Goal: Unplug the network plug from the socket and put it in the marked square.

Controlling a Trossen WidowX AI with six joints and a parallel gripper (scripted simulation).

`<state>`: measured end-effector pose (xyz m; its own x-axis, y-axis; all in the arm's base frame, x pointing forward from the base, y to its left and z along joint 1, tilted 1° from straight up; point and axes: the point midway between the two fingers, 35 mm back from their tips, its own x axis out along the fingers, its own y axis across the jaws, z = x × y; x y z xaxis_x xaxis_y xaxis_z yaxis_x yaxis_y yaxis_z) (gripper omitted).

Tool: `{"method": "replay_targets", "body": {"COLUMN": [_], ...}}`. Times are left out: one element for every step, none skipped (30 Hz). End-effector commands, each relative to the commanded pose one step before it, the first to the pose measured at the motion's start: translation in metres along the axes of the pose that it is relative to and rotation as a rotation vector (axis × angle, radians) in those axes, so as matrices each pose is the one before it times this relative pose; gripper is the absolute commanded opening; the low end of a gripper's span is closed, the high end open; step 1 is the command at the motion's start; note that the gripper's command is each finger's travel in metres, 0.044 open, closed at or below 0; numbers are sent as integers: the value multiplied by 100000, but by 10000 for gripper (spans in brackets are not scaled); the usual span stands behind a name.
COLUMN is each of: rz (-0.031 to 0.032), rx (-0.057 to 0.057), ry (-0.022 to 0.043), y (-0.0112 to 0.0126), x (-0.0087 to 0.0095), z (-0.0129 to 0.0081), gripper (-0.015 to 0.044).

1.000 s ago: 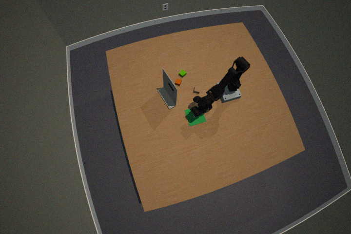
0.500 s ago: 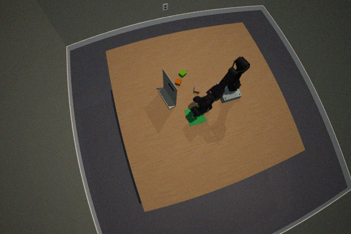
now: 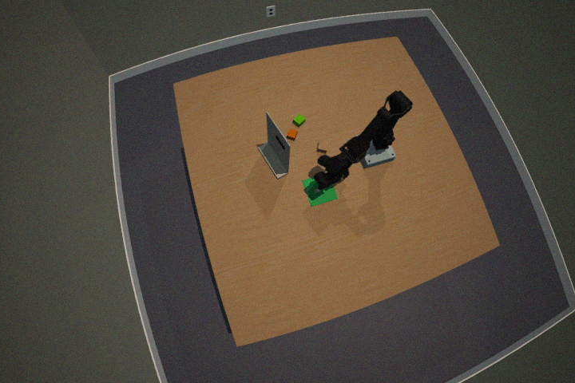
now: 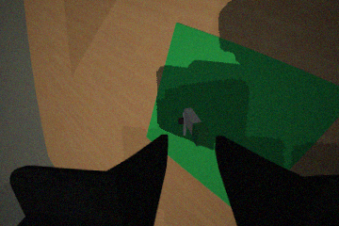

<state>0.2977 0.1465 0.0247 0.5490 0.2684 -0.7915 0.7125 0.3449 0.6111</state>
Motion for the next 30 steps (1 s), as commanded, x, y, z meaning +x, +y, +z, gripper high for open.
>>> {"method": "replay_targets", "body": {"rz": [-330, -14, -14, -14, -14, -14, -14, -14, -14, 1, 2, 3, 3, 3, 2, 2, 2, 2, 2, 1, 1, 1, 1, 1, 0, 0, 0, 0, 0, -1], "rx": [-179, 2, 2, 2, 2, 2, 2, 2, 2, 0, 0, 0, 1, 1, 1, 1, 1, 1, 1, 1, 1, 1, 1, 1, 1, 1, 1, 1, 1, 1], "ry": [-93, -18, -18, -18, -18, -18, -18, -18, -18, -1, -2, -3, -4, -4, -4, -4, -4, -4, -4, -4, -4, -4, -4, -4, -4, -4, -4, -4, -4, -4], "y": [-108, -1, -1, -2, -2, -3, -3, -4, -4, 21, 62, 103, 125, 124, 123, 122, 121, 120, 119, 117, 116, 115, 114, 113, 112, 111, 109, 108, 107, 106], "x": [-477, -94, -94, -94, -94, -94, -94, -94, -94, -21, -62, -104, -128, -130, -132, -133, -135, -137, -138, -140, -141, -143, -145, -146, -148, -149, -151, -152, -154, -155], "z": [51, 8, 8, 8, 8, 8, 8, 8, 8, 0, 1, 1, 1, 2, 2, 2, 2, 2, 2, 2, 2, 2, 2, 2, 2, 2, 2, 2, 2, 2], "gripper": [156, 156, 156, 156, 156, 156, 156, 156, 156, 156, 156, 156, 156, 156, 156, 156, 156, 156, 156, 156, 156, 156, 156, 156, 156, 156, 156, 156, 156, 156]}}
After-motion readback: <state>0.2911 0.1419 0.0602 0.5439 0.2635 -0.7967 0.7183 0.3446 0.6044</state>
